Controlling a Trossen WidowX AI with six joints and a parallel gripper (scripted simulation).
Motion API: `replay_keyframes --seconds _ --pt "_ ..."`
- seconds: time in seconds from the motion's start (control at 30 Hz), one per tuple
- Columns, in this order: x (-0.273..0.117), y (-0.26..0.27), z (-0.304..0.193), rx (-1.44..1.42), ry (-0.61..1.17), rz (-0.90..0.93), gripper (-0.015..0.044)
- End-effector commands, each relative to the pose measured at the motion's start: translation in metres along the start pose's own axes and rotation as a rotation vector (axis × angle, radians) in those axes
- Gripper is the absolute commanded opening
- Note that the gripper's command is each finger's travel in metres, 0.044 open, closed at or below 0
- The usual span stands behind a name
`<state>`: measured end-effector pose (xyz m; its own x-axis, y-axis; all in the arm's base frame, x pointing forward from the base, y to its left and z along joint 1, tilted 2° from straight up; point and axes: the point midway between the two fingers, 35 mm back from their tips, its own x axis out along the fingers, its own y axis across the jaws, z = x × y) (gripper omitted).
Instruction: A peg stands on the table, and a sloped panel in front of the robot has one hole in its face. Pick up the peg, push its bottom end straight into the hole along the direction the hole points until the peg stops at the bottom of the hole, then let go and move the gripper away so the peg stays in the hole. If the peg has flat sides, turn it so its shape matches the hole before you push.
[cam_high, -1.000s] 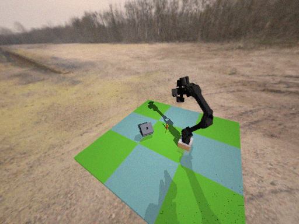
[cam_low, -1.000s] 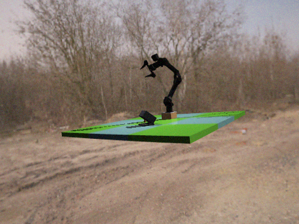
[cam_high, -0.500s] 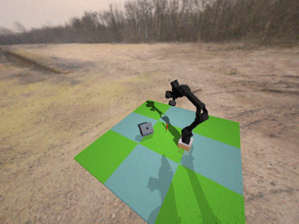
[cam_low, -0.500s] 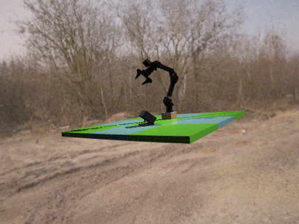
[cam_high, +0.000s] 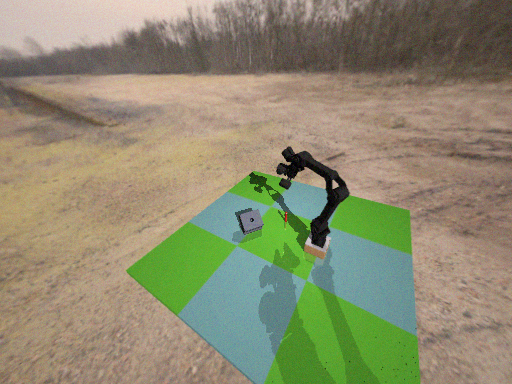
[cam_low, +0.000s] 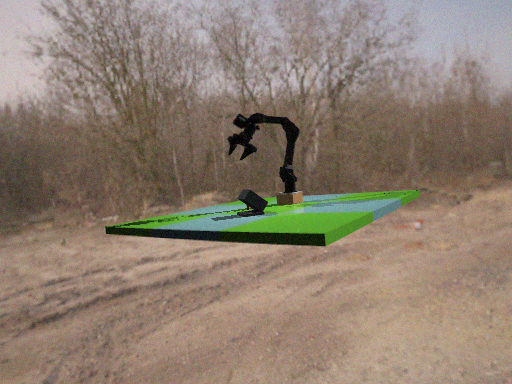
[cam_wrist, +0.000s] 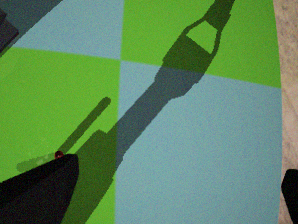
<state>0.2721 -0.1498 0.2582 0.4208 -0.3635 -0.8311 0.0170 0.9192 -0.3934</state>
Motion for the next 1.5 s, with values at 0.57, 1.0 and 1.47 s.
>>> replay_keyframes --seconds 0.57,1.0,1.47 --pt "0.101 0.063 -0.038 0.475 0.312 0.211 0.044" --pt "0.143 0.103 -0.077 0.756 0.556 0.255 0.044" --pt "0.154 0.108 -0.081 0.759 0.559 0.255 0.044"
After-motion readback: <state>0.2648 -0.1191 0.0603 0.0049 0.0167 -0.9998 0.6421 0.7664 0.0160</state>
